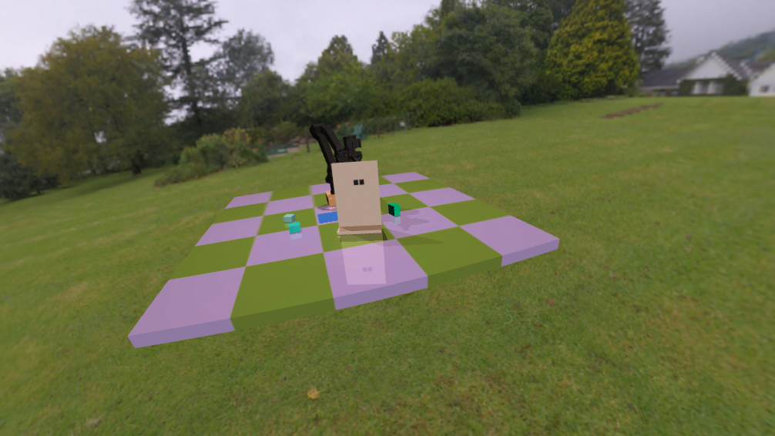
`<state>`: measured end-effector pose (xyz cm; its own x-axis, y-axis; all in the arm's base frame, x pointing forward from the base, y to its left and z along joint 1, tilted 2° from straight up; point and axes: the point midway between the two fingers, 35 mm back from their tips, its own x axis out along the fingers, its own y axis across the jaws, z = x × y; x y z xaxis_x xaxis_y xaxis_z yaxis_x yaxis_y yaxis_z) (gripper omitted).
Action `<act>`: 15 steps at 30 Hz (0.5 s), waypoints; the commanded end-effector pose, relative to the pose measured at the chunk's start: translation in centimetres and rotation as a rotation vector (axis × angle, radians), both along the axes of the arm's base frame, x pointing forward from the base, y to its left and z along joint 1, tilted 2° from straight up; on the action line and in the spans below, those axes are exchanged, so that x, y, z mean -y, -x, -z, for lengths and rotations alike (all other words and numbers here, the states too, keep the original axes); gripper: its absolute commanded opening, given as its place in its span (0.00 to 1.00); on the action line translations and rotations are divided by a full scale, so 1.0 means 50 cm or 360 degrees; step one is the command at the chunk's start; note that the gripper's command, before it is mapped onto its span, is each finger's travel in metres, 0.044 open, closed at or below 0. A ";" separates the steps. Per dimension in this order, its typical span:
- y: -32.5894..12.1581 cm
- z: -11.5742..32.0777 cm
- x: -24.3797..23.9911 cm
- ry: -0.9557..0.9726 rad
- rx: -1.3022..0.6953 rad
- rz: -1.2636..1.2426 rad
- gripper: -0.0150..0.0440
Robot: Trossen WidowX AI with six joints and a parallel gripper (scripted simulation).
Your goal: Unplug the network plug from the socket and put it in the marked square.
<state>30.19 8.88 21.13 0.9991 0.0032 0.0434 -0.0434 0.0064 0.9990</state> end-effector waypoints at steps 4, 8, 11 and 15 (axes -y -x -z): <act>-0.007 0.011 0.017 0.0046 -0.0078 0.0023 0.25; -0.015 0.032 0.036 0.0089 -0.0177 0.0044 0.25; -0.019 0.049 0.052 0.0115 -0.0254 0.0059 0.25; -0.022 0.071 0.073 0.0142 -0.0359 0.0079 0.25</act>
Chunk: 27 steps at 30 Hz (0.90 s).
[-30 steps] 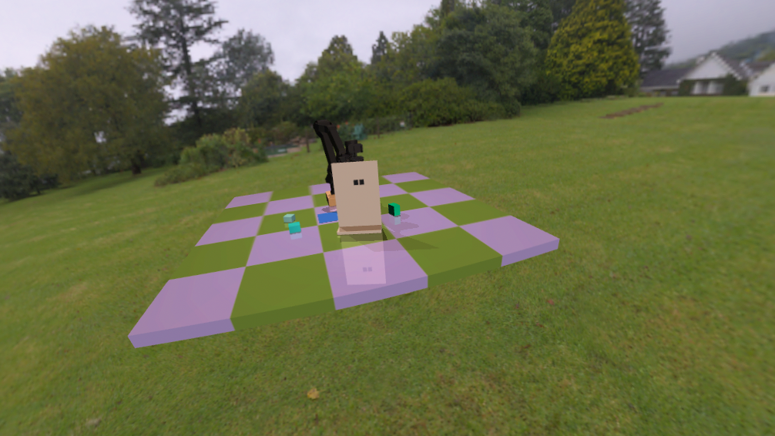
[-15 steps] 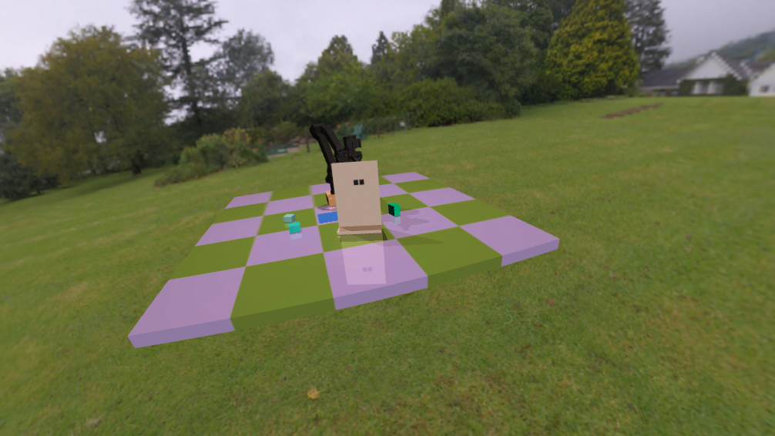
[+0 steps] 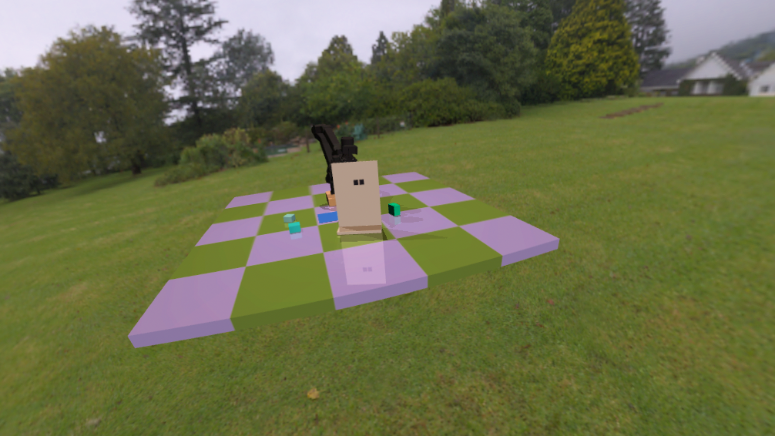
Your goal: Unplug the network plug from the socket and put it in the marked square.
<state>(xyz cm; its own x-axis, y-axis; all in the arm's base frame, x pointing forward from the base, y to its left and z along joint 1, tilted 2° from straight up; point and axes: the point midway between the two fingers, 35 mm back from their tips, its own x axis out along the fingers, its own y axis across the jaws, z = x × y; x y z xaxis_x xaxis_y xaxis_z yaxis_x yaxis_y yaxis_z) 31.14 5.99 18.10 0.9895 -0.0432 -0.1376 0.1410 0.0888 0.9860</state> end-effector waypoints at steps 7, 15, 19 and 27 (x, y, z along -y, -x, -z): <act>-0.002 0.049 0.053 0.0032 -0.0257 0.0055 0.25; 0.012 0.092 0.097 0.0027 -0.0480 0.0106 0.25; 0.024 0.112 0.118 0.0011 -0.0592 0.0132 0.25; 0.056 0.150 0.156 -0.0050 -0.0817 0.0186 0.25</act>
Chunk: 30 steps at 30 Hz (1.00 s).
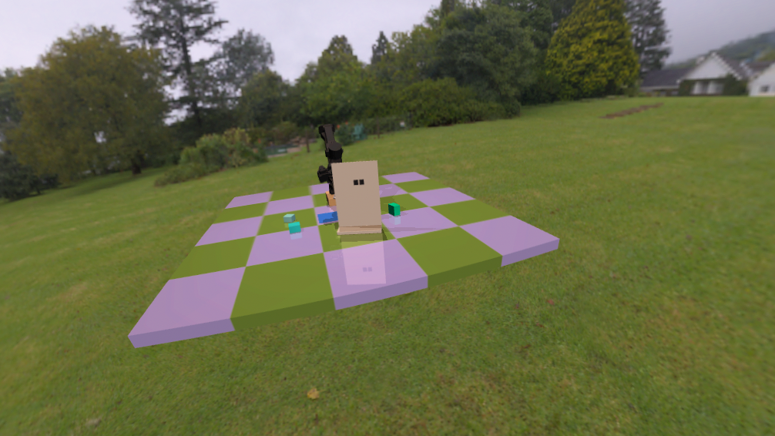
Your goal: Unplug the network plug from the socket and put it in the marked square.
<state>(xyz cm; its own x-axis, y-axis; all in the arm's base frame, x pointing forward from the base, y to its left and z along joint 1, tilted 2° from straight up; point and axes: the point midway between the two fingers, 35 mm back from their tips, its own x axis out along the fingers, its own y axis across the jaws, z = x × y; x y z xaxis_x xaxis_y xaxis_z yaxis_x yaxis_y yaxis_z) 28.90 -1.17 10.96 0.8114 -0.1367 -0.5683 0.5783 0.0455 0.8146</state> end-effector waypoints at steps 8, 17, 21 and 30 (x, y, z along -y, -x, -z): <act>0.053 0.040 0.044 -0.0130 -0.0285 0.0106 0.25; 0.093 0.062 0.062 -0.0228 -0.0452 0.0176 0.25; 0.092 0.066 0.063 -0.0228 -0.0452 0.0176 0.25; 0.086 0.093 0.064 -0.0228 -0.0452 0.0176 0.25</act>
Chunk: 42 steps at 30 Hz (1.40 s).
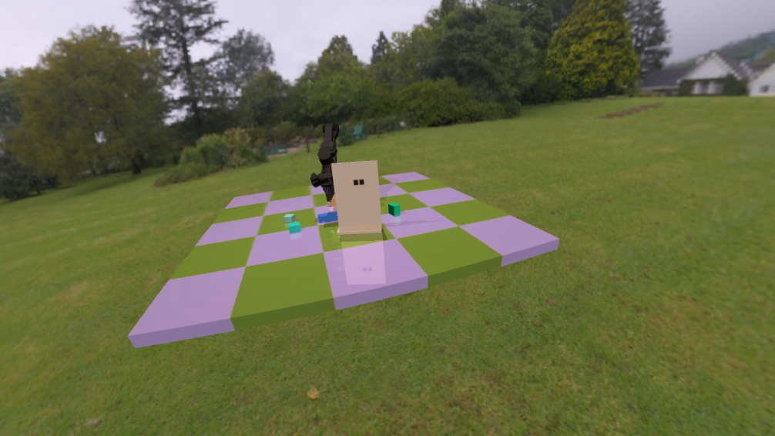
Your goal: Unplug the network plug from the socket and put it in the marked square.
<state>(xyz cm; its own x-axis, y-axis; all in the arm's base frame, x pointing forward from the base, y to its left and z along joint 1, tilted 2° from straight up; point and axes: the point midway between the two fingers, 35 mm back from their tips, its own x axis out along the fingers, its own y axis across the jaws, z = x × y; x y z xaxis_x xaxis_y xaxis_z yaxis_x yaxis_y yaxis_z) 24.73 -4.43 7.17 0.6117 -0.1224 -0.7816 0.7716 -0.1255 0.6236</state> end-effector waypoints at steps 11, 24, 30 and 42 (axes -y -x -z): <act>0.000 0.050 0.000 -0.0014 -0.0018 0.0005 0.25; 0.001 0.087 0.000 -0.0014 -0.0018 0.0006 0.25; 0.003 0.103 0.000 -0.0014 -0.0019 0.0006 0.25; 0.001 0.108 0.002 -0.0014 -0.0018 0.0006 0.25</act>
